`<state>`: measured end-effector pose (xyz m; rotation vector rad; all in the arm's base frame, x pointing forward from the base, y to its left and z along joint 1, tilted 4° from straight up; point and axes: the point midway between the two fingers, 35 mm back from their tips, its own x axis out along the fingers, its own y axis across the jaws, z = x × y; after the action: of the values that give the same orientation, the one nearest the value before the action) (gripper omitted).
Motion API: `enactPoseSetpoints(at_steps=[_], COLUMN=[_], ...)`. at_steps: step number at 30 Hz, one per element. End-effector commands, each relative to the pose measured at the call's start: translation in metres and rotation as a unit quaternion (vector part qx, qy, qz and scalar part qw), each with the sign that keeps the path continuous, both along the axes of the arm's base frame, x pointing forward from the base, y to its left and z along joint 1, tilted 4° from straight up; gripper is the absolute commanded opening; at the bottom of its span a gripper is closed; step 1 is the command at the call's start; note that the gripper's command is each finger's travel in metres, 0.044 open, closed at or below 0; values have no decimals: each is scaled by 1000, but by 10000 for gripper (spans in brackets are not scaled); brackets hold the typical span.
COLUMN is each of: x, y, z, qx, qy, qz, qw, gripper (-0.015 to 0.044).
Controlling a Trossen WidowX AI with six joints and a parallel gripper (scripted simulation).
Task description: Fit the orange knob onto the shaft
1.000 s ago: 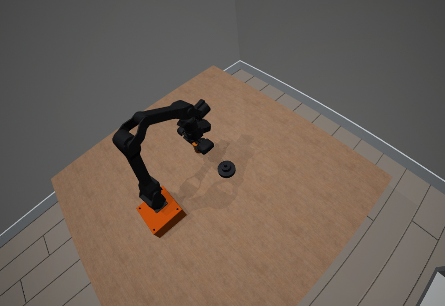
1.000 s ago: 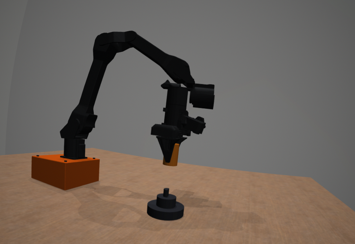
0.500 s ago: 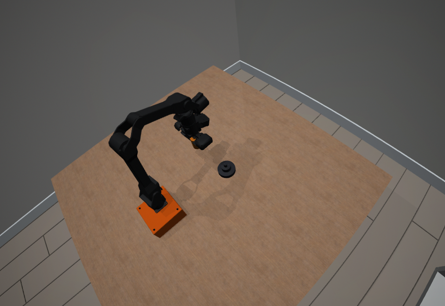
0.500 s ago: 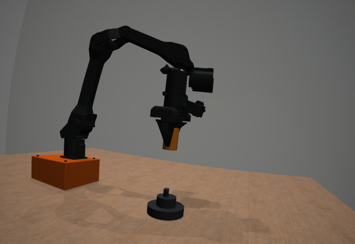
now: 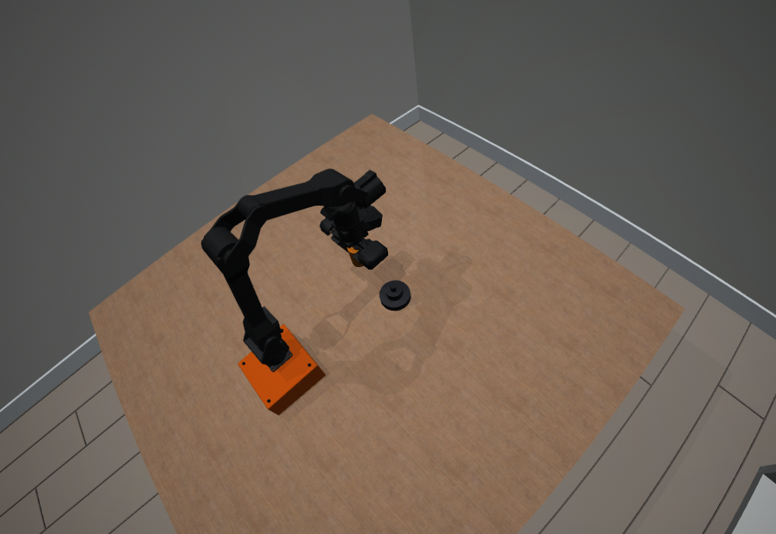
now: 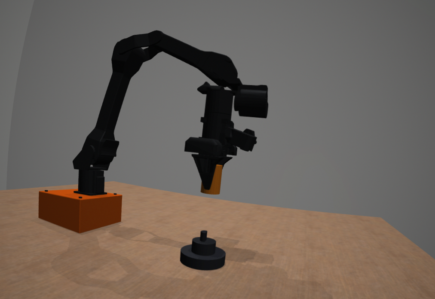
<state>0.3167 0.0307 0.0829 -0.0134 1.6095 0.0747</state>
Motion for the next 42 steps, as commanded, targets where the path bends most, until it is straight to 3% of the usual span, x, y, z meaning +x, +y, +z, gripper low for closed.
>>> enactPoseSetpoints(at_steps=[1,28,42], x=[6,26,25], y=[-10,-84,-86], z=[-4,-36,-63], qx=[-2,-7,-7], qy=[-3,-5,-5], qz=[1,0,-1], qw=[1000,1000,1000], gripper=[0,0,0])
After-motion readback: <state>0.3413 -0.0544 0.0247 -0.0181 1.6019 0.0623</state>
